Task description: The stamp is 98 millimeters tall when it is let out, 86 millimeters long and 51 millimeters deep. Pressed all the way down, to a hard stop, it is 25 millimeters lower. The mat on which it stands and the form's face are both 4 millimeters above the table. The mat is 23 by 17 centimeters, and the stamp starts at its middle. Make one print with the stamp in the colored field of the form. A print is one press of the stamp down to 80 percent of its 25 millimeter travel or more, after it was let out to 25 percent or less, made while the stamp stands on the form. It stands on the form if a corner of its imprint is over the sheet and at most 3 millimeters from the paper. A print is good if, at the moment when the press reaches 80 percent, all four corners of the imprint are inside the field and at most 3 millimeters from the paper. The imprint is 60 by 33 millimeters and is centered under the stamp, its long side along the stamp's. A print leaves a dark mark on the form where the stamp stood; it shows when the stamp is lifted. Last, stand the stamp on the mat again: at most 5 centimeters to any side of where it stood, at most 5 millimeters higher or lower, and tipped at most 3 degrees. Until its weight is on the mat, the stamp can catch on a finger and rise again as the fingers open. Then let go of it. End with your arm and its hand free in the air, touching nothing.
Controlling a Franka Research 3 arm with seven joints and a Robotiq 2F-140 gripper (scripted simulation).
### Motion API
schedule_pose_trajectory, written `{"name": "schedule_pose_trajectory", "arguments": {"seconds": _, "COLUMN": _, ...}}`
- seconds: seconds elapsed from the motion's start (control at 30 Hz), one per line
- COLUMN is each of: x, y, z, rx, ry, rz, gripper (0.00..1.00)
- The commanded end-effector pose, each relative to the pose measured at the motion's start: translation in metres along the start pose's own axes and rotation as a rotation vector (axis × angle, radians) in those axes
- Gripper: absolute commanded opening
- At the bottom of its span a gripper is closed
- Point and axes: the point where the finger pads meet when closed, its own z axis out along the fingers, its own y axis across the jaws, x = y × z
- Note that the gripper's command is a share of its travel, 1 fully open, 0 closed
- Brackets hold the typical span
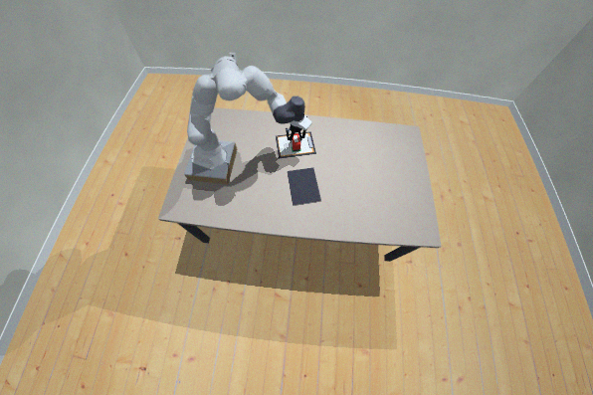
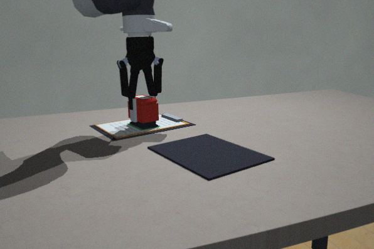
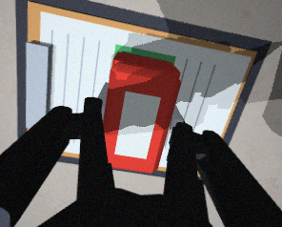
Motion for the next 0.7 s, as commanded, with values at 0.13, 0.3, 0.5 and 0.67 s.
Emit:
{"name": "schedule_pose_trajectory", "arguments": {"seconds": 0.13, "x": 0.0001, "y": -0.0021, "z": 0.0041, "rx": 0.006, "ry": 0.0, "rz": 0.008, "gripper": 0.21}}
{"name": "schedule_pose_trajectory", "arguments": {"seconds": 0.3, "x": 0.0001, "y": -0.0021, "z": 0.0041, "rx": 0.006, "ry": 0.0, "rz": 0.008, "gripper": 0.21}}
{"name": "schedule_pose_trajectory", "arguments": {"seconds": 0.5, "x": 0.0001, "y": -0.0021, "z": 0.006, "rx": 0.006, "ry": 0.0, "rz": 0.008, "gripper": 0.21}}
{"name": "schedule_pose_trajectory", "arguments": {"seconds": 0.67, "x": 0.0001, "y": -0.0021, "z": 0.0072, "rx": 0.006, "ry": 0.0, "rz": 0.008, "gripper": 0.21}}
